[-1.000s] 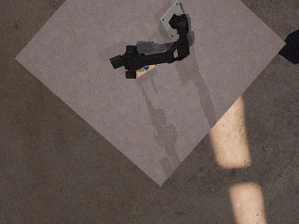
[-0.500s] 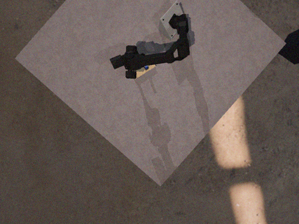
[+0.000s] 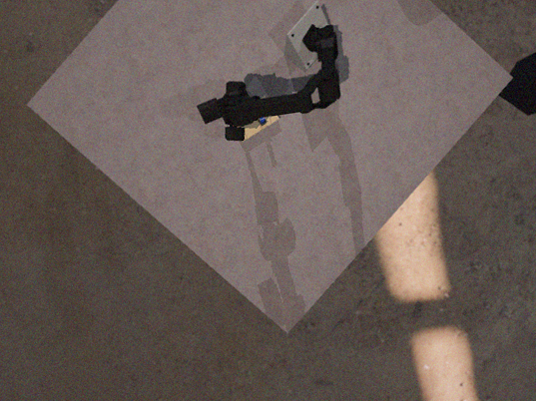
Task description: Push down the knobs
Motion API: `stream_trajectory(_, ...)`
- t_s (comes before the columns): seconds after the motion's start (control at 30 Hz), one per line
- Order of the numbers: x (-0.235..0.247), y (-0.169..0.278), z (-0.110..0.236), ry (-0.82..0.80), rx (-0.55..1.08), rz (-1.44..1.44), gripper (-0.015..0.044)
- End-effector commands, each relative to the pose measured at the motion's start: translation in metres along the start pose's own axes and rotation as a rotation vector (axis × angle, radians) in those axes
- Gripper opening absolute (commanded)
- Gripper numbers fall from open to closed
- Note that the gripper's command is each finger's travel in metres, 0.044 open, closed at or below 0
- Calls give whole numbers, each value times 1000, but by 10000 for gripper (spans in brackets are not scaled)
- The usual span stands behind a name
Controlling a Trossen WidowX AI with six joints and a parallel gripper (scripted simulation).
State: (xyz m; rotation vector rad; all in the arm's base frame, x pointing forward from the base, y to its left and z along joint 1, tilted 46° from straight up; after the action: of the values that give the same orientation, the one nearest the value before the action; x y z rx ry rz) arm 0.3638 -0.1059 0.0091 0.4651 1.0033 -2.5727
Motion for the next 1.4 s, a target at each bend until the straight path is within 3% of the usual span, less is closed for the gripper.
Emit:
stream_trajectory(0.0,-4,-1,-14,-13,-13,20,0)
stream_trajectory(1.37,-4,-2,-20,-12,-13,20,0)
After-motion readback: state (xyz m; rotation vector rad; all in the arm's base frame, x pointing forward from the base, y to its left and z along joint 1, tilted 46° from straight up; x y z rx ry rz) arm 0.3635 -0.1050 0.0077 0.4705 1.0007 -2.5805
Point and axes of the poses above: the point midway between the two fingers, 35 mm back from their tips, its own z axis back along the fingers, its own x axis across the jaws, y = z × x, the point moved 1 cm from there along z, back along the fingers, and after that the axes turned 7 degrees about -z, right-handed, at the moved point
